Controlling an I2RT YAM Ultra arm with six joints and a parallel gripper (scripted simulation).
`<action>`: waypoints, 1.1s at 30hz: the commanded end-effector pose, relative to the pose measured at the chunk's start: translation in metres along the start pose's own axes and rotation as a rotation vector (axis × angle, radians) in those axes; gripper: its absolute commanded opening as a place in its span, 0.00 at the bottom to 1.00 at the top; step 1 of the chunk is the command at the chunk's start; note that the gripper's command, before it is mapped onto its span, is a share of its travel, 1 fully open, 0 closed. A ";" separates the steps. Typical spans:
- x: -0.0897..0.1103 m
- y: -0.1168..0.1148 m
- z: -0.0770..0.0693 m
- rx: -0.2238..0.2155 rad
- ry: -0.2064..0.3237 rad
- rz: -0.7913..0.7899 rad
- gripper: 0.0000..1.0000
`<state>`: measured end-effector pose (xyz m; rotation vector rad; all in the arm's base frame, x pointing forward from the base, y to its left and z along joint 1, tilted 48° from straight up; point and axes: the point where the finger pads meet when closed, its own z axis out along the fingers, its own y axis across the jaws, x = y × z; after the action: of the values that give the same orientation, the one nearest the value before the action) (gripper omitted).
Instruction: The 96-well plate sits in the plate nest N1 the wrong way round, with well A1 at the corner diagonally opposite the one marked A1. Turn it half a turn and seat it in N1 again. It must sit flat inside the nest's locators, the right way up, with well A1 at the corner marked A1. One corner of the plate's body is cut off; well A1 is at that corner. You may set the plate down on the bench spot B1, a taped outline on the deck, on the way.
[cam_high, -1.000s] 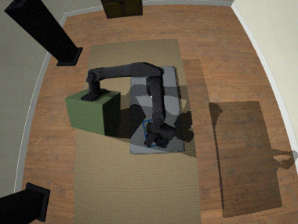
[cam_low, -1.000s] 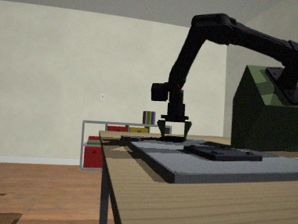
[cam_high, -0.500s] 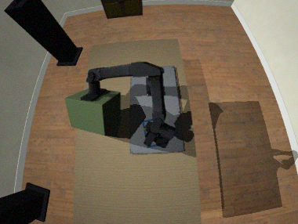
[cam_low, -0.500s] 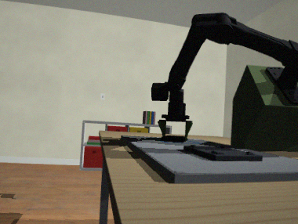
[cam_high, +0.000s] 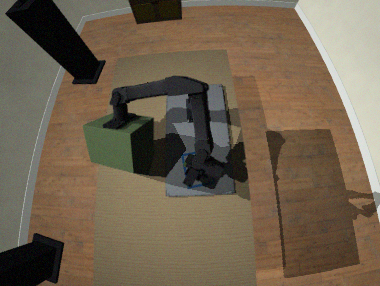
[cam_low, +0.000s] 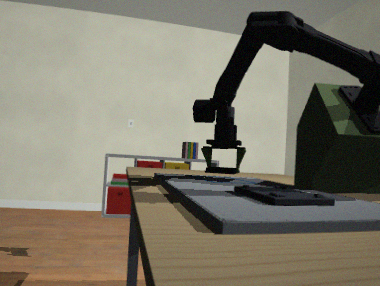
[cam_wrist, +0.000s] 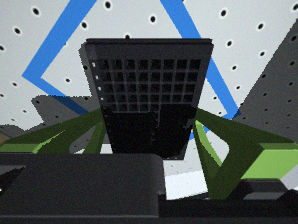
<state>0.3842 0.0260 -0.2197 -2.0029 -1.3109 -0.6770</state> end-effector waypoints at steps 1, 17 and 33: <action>-0.003 0.008 -0.021 -0.031 -0.004 0.004 0.00; -0.003 0.007 -0.044 -0.031 -0.004 0.004 0.00; -0.003 0.007 -0.063 -0.032 -0.004 0.004 0.00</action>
<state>0.3811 -0.0083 -0.1889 -2.0022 -1.3101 -0.6770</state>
